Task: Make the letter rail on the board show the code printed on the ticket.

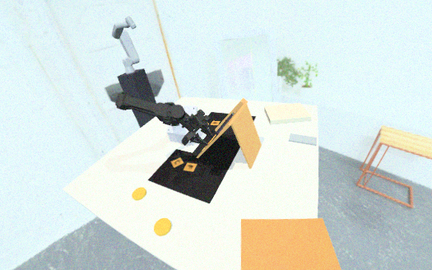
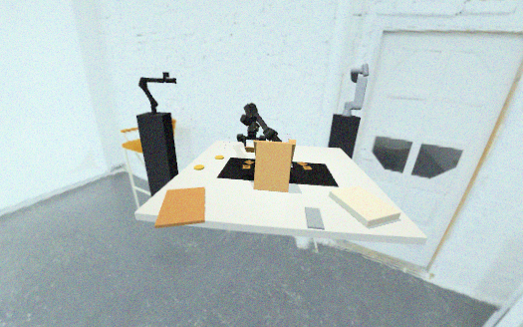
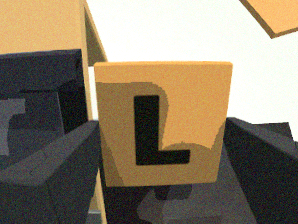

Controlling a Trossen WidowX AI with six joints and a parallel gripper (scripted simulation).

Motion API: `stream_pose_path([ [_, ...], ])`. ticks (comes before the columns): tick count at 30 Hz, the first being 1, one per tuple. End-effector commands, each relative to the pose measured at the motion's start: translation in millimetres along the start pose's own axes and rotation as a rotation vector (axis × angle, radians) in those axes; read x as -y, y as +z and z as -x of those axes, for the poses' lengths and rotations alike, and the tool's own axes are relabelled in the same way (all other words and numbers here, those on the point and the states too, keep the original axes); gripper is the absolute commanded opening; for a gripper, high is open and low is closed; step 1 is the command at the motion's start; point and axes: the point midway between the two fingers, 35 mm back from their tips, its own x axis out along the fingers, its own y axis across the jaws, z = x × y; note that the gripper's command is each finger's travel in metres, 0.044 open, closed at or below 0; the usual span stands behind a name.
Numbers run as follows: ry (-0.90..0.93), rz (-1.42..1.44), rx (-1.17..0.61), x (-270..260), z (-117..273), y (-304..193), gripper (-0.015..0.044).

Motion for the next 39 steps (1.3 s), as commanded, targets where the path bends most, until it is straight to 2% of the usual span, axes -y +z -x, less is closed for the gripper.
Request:
stream_pose_path([
  [1,-0.005,-0.004,-0.003,-1.5,-0.2,-0.5,0.0],
  [39,-0.004,-0.004,-0.003,-20.7,-0.7,-0.4,0.0],
])
